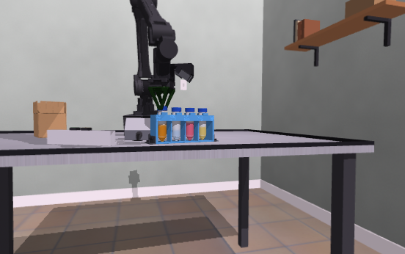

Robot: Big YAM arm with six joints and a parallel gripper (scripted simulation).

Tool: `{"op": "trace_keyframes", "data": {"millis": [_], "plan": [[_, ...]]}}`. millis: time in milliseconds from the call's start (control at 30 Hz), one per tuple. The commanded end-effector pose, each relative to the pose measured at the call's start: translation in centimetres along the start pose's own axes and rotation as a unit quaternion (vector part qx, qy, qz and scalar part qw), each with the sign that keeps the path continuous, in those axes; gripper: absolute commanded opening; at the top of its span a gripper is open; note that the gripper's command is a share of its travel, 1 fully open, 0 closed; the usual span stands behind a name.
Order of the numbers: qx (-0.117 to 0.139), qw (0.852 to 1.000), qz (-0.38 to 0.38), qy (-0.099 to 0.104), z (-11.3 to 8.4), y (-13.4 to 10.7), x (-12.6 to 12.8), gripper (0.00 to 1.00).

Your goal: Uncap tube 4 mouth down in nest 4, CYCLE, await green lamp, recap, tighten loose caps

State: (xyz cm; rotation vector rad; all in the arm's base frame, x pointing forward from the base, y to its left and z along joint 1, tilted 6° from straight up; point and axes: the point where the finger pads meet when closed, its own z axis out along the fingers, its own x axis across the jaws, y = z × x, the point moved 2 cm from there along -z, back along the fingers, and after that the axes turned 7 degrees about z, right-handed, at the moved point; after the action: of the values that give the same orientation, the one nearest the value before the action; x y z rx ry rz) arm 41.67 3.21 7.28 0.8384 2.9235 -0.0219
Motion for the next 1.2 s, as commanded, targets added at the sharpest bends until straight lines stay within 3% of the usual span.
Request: {"op": "trace_keyframes", "data": {"millis": [0,200,267,300,333,367,400,433,467,500,533,567,600,633,667,1167], "plan": [[-0.016,0.990,0.137,-0.024,-2.7,0.9,-2.1,0.49],[-0.019,0.966,0.259,-0.021,-2.9,0.9,-2.1,0.49],[-0.019,0.966,0.259,-0.021,-2.9,0.9,-2.1,0.49],[-0.021,0.950,0.309,-0.022,-3.0,0.9,-2.1,0.49],[-0.020,0.950,0.310,-0.021,-2.8,0.9,-2.0,0.49],[-0.018,0.937,0.347,-0.019,-2.7,0.9,-2.1,0.49],[-0.017,0.937,0.349,-0.018,-2.5,0.9,-2.1,0.49],[-0.016,0.923,0.385,-0.016,-2.4,0.8,-2.1,0.49],[-0.015,0.921,0.389,-0.016,-2.2,0.8,-2.1,0.49],[-0.014,0.906,0.422,-0.014,-2.1,0.8,-2.1,0.49],[-0.013,0.904,0.427,-0.014,-2.0,0.8,-2.1,0.49],[-0.012,0.888,0.459,-0.012,-1.9,0.8,-2.2,0.49],[-0.011,0.885,0.465,-0.012,-1.8,0.7,-2.2,0.49],[-0.009,0.869,0.495,-0.011,-1.6,0.7,-2.2,0.49],[-0.011,0.863,0.506,-0.012,-1.8,0.7,-2.2,0.49],[-0.014,0.863,0.504,-0.012,-2.3,1.0,-2.3,0.49]]}}
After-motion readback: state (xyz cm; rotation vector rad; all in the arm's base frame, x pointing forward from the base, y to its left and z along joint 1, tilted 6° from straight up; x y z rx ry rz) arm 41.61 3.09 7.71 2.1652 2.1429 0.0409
